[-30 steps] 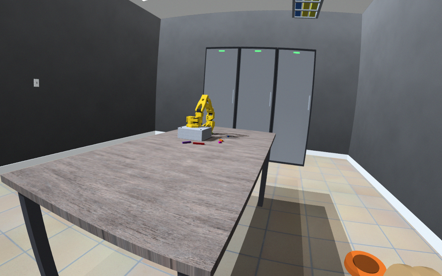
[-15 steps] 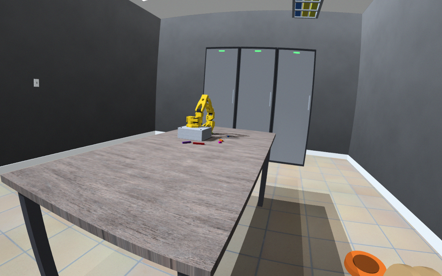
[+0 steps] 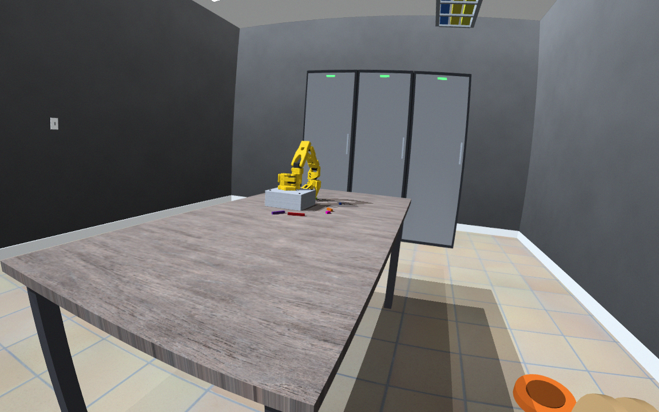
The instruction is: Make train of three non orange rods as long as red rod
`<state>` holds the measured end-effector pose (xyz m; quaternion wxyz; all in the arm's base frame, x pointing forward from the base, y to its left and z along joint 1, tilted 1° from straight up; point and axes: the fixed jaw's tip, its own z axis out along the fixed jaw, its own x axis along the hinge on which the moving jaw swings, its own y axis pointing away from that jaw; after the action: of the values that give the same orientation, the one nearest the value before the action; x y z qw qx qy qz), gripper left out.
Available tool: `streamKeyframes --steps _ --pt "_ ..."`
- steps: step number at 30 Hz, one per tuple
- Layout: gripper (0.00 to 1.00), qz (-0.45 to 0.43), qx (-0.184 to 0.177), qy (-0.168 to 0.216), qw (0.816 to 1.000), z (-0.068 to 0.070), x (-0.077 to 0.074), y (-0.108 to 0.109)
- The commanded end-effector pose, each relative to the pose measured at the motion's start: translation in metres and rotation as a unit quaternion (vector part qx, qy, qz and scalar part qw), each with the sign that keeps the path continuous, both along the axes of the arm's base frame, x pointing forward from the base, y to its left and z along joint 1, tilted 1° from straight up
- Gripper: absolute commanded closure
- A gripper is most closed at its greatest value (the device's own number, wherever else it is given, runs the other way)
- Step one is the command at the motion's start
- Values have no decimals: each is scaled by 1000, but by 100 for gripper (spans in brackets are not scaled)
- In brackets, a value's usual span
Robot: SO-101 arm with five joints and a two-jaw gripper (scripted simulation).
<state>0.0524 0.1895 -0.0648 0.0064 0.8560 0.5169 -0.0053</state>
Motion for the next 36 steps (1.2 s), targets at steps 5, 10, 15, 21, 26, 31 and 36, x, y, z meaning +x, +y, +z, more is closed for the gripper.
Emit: streamKeyframes --steps 5,10,15,21,26,31,36 --pt "83 -2 1 1 1000 9 2 -1" --pt "83 -2 1 1 1000 13 2 -1" --pt "83 -2 1 1 1000 18 2 -1" --pt "83 -2 1 1 1000 20 1 -1" --pt "83 -2 1 1 1000 20 1 -1" --pt "83 -2 1 1 1000 22 2 -1" --pt "83 -2 1 1 1000 28 2 0"
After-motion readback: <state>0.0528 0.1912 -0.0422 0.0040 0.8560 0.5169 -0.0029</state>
